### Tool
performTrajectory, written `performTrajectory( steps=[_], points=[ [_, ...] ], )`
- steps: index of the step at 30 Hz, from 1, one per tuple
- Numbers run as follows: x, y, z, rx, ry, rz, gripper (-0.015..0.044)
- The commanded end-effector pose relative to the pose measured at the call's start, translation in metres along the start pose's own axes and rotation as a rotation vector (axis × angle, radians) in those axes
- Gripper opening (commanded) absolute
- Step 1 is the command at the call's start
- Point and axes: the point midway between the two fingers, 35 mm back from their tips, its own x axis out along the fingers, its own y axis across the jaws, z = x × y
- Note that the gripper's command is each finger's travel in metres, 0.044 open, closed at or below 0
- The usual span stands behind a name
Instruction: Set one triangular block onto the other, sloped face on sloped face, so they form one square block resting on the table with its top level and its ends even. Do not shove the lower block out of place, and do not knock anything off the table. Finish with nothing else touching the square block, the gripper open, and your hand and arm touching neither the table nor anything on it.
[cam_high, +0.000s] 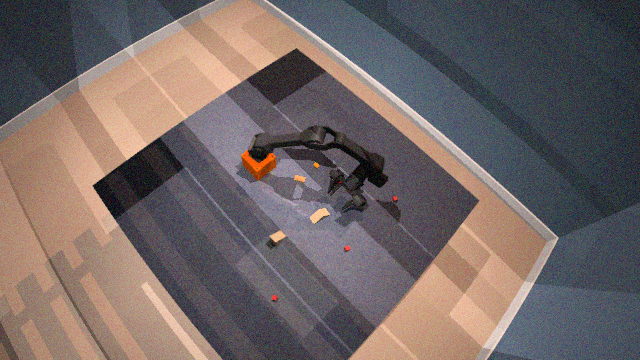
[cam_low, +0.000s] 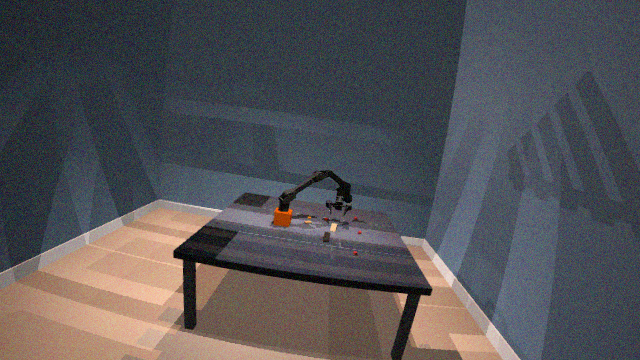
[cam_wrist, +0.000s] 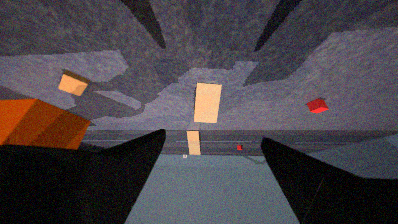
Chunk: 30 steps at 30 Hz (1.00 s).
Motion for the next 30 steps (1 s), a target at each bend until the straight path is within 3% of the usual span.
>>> performTrajectory(
  steps=[1, 11, 28, 30],
  points=[
    [0.020, -0.003, 0.004, 0.011, -0.002, 0.020, 0.0440],
    [0.098, 0.002, 0.003, 0.014, 0.005, 0.081, 0.0440],
    [0.100, 0.004, 0.003, 0.014, 0.005, 0.082, 0.0440],
    [0.099, 0.004, 0.003, 0.018, 0.003, 0.083, 0.0387]
  ],
)
